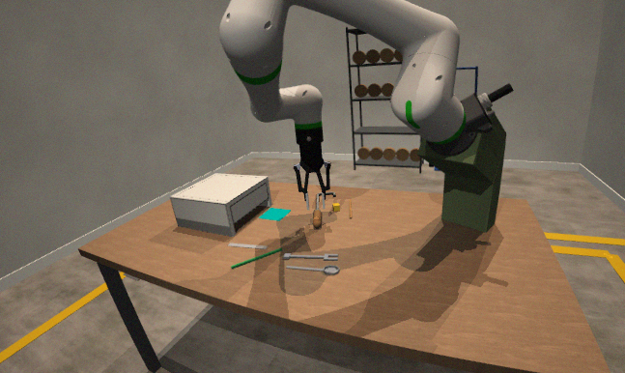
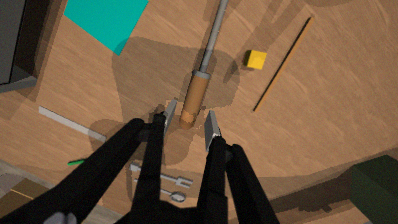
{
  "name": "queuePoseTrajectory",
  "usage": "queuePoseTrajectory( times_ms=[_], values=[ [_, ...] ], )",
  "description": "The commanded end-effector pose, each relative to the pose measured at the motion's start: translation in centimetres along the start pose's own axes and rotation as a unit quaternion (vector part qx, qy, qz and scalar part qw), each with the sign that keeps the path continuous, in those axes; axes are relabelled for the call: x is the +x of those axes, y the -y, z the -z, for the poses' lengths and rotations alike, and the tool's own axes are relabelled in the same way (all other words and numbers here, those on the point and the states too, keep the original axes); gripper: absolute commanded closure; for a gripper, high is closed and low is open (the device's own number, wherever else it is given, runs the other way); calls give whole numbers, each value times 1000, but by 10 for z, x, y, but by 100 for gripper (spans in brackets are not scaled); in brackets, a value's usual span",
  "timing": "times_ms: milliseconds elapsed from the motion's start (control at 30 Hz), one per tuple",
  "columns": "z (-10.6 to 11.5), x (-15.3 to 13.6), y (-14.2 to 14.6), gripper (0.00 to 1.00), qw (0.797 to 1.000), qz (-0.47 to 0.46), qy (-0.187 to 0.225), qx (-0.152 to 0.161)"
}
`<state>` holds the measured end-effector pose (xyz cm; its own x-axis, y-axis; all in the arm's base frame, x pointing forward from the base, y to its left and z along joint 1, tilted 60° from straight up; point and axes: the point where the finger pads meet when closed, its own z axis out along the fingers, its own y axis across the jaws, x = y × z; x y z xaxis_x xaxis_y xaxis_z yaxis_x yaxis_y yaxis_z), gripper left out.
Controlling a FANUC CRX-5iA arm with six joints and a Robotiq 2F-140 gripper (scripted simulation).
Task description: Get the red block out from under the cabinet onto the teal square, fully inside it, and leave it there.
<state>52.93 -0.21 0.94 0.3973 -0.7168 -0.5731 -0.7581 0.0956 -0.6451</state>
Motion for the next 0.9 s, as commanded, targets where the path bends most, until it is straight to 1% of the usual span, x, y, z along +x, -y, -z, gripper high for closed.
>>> queuePoseTrajectory(
  times_ms=[0,867],
  values=[
    [-5,0,0,66,1000,0,0,0],
    [-8,0,0,66,1000,0,0,0]
  ],
)
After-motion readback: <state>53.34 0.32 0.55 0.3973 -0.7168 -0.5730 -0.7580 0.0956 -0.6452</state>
